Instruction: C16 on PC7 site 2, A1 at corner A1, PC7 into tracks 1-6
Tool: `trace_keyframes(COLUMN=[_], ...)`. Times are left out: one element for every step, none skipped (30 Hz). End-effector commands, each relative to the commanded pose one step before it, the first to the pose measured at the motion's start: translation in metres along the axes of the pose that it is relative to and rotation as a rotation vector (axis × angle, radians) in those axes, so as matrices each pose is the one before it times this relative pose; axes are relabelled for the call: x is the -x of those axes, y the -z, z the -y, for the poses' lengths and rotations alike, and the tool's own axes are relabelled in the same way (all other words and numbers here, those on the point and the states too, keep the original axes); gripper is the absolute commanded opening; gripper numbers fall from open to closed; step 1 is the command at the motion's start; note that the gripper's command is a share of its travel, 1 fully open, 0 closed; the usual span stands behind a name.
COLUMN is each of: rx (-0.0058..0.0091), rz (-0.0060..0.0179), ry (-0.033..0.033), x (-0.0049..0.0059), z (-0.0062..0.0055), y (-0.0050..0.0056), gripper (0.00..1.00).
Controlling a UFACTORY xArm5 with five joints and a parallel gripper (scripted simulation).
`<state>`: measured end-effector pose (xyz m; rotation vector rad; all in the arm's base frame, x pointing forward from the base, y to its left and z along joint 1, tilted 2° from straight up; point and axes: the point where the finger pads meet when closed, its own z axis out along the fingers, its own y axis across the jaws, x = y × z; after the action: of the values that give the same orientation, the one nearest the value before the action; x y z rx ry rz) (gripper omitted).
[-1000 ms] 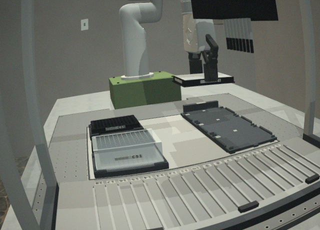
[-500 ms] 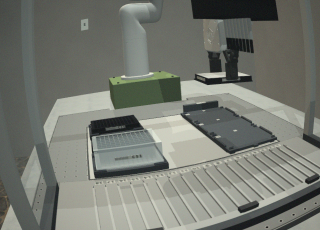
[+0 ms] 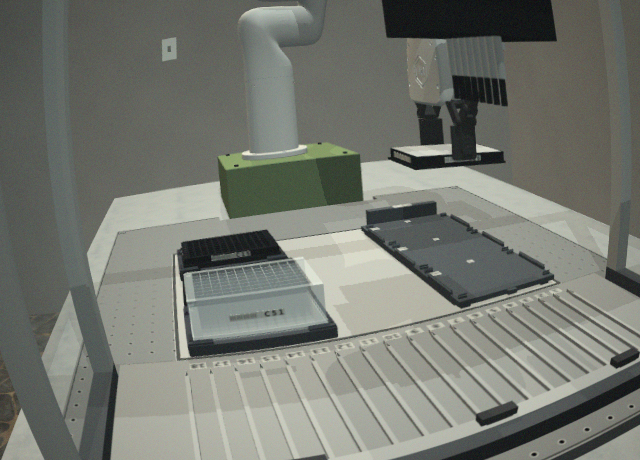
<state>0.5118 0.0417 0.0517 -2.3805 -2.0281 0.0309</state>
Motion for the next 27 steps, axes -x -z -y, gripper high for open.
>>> trace_keyframes(rx=[0.0042,0.0,0.0,0.0,0.0,0.0,0.0,0.0,0.0,0.0,0.0,0.0,0.0,0.0,0.0,0.0,0.0,0.0,0.0,0.0,0.0,0.0,0.0,0.0,0.0,0.0,0.0], rz=[-0.00105,0.0,0.0,0.0,0.0,0.0,0.0,0.0,0.0,0.0,0.0,0.0,0.0,0.0,0.0,0.0,0.0,0.0,0.0,0.0,0.0,0.0,0.0,0.0,0.0,0.0,0.0], ry=[0.00005,0.0,0.0,0.0,0.0,0.0,0.0,0.0,0.0,0.0,0.0,0.0,0.0,0.0,0.0,0.0,0.0,0.0,0.0,0.0,0.0,0.0,0.0,0.0,0.0,0.0,0.0], x=[-0.00037,0.0,-0.00002,-0.00002,-0.00002,-0.00002,-0.00002,-0.00002,-0.00002,-0.00002,-0.00002,-0.00002,-0.00002,-0.00002,-0.00002,-0.00002,-0.00002,0.0,0.0,-0.00002,-0.00002,-0.00002,-0.00002,-0.00002,-0.00002,-0.00002,-0.00002], z=[-0.00138,0.0,0.00001,0.00001,0.00001,0.00001,0.00001,0.00001,0.00001,0.00001,0.00001,0.00001,0.00001,0.00001,0.00001,0.00001,0.00001,0.0,0.0,0.00001,0.00001,0.00001,0.00001,0.00001,0.00001,0.00001,0.00001], y=[0.00171,0.0,-0.00167,-0.00167,-0.00167,-0.00167,-0.00167,-0.00167,-0.00167,-0.00167,-0.00167,-0.00167,-0.00167,-0.00167,-0.00167,-0.00167,-0.00167,0.0,0.0,-0.00167,-0.00167,-0.00167,-0.00167,-0.00167,-0.00167,-0.00167,-0.00167], gripper=[0.0,0.0,0.0,0.0,0.0,0.0,0.0,0.0,0.0,0.0,0.0,0.0,0.0,0.0,0.0,0.0,0.0,0.0,0.0,0.0,0.0,0.0,0.0,0.0,0.0,0.0,0.0])
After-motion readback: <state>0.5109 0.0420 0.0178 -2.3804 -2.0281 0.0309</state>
